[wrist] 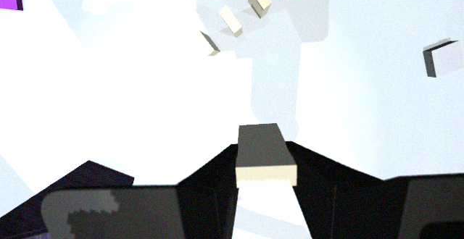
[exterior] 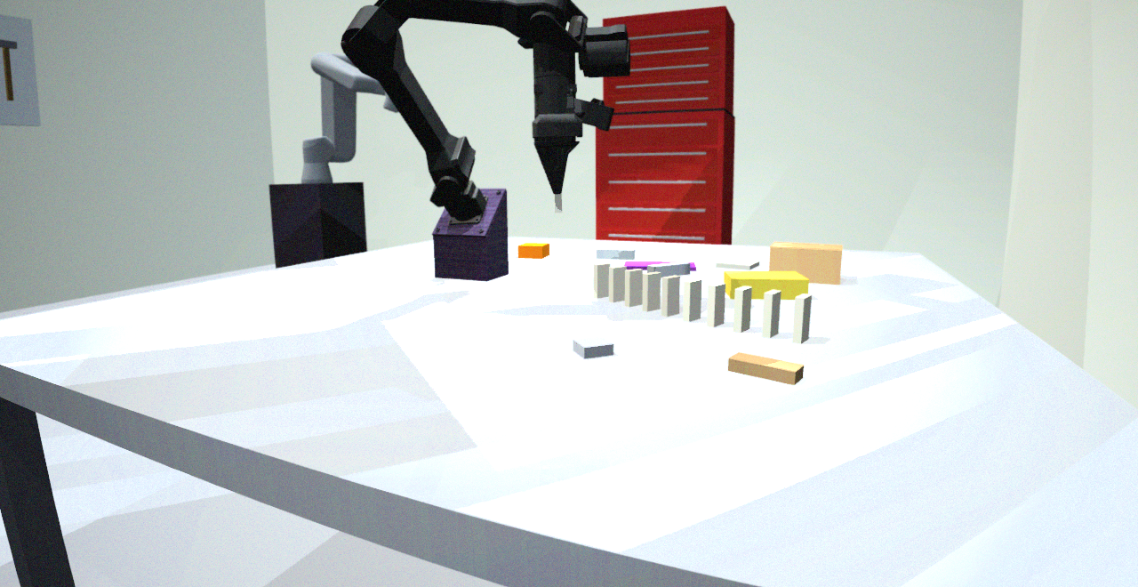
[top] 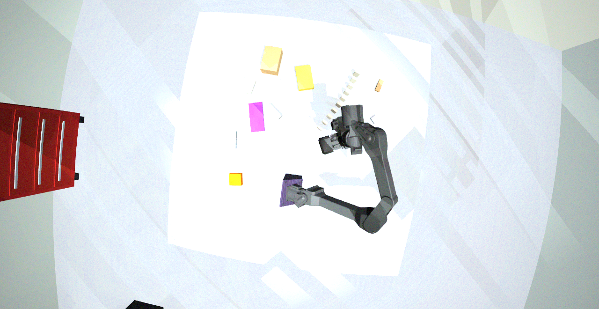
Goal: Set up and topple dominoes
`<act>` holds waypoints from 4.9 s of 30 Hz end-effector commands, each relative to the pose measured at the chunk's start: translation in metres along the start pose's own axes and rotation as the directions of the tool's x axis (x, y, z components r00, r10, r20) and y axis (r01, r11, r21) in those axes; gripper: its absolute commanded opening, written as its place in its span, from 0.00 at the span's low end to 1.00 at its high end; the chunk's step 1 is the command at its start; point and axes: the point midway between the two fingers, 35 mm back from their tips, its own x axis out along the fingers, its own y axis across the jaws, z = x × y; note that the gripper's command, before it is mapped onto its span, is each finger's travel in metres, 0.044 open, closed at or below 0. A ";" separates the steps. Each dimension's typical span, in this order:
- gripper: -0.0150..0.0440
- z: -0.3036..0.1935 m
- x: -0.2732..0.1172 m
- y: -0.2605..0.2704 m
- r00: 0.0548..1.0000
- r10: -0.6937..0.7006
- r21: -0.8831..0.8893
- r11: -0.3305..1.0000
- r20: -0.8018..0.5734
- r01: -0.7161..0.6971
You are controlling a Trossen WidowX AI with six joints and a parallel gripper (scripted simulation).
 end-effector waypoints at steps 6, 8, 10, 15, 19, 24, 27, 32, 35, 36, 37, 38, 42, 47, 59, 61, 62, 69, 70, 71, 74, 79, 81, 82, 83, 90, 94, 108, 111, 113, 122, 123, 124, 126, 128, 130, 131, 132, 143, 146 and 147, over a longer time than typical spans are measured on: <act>0.44 0.045 0.001 0.073 1.000 -0.007 0.745 0.667 -0.008 0.010; 0.44 0.047 0.001 0.078 1.000 -0.009 0.805 0.594 -0.009 0.013; 0.44 0.048 0.001 0.080 1.000 -0.011 0.832 0.554 -0.010 0.014; 0.44 0.048 0.001 0.080 1.000 -0.011 0.833 0.553 -0.010 0.014; 0.44 0.048 0.001 0.080 1.000 -0.011 0.833 0.553 -0.010 0.014; 0.44 0.048 0.001 0.080 1.000 -0.011 0.833 0.553 -0.010 0.014; 0.44 0.048 0.001 0.080 1.000 -0.011 0.833 0.553 -0.010 0.014; 0.44 0.053 0.020 0.080 1.000 -0.005 0.833 0.553 -0.007 0.008; 0.44 0.055 0.037 0.080 1.000 -0.002 0.833 0.554 -0.004 0.005; 0.44 0.056 0.043 0.080 1.000 -0.002 0.833 0.554 -0.004 0.004; 0.44 0.056 0.049 0.080 1.000 -0.002 0.833 0.554 -0.003 0.004; 0.44 0.056 0.054 0.080 1.000 -0.001 0.833 0.554 -0.003 0.003; 0.44 0.056 0.076 0.079 1.000 -0.002 0.833 0.553 -0.002 0.003; 0.44 0.053 0.103 0.078 1.000 -0.007 0.833 0.553 -0.005 0.008; 0.44 0.046 0.130 0.078 1.000 -0.016 0.834 0.552 -0.011 0.018; 0.44 0.046 0.130 0.078 1.000 -0.016 0.834 0.552 -0.011 0.018; 0.44 0.046 0.130 0.078 1.000 -0.016 0.834 0.552 -0.011 0.018; 0.61 0.046 0.130 0.078 1.000 -0.016 0.834 0.552 -0.011 0.018; 0.66 0.046 0.130 0.078 1.000 -0.016 0.834 0.552 -0.011 0.018; 0.70 0.046 0.130 0.078 1.000 -0.016 0.834 0.552 -0.011 0.018; 0.84 0.046 0.130 0.078 1.000 -0.016 0.834 0.552 -0.011 0.018; 1.00 0.046 0.130 0.078 1.000 -0.016 0.834 0.552 -0.011 0.018; 1.00 0.047 0.128 0.078 1.000 -0.015 0.834 0.552 -0.011 0.017; 1.00 0.049 0.121 0.078 1.000 -0.012 0.834 0.552 -0.008 0.014; 1.00 0.052 0.109 0.078 1.000 -0.008 0.834 0.552 -0.005 0.009; 1.00 0.050 0.009 0.081 1.000 -0.004 0.836 0.549 -0.008 0.009; 1.00 0.048 0.001 0.081 1.000 -0.006 0.836 0.549 -0.010 0.011; 0.60 0.041 0.029 0.095 1.000 -0.008 0.291 0.957 -0.010 0.011; 0.47 0.037 0.040 0.100 1.000 -0.009 0.016 1.000 -0.010 0.009; 0.38 0.034 0.047 0.104 1.000 -0.010 -0.170 0.985 -0.010 0.008; 0.25 0.026 0.063 0.113 1.000 -0.012 -0.553 0.833 -0.011 0.003; 0.25 0.026 0.063 0.113 1.000 -0.012 -0.553 0.833 -0.011 0.003; 0.25 0.026 0.063 0.113 1.000 -0.012 -0.553 0.833 -0.011 0.003; 0.25 0.026 0.063 0.113 1.000 -0.012 -0.553 0.833 -0.011 0.003; 0.25 0.026 0.063 0.113 1.000 -0.012 -0.553 0.833 -0.011 0.003; 0.25 0.026 0.063 0.113 1.000 -0.012 -0.553 0.833 -0.011 0.003; 0.25 0.026 0.063 0.113 1.000 -0.012 -0.553 0.833 -0.011 0.003; 0.25 0.026 0.063 0.113 1.000 -0.012 -0.553 0.833 -0.011 0.003; 0.25 0.026 0.063 0.113 1.000 -0.012 -0.553 0.833 -0.011 0.003; 0.25 0.026 0.063 0.113 1.000 -0.012 -0.553 0.833 -0.011 0.003; 0.25 0.026 0.063 0.113 1.000 -0.012 -0.553 0.833 -0.011 0.003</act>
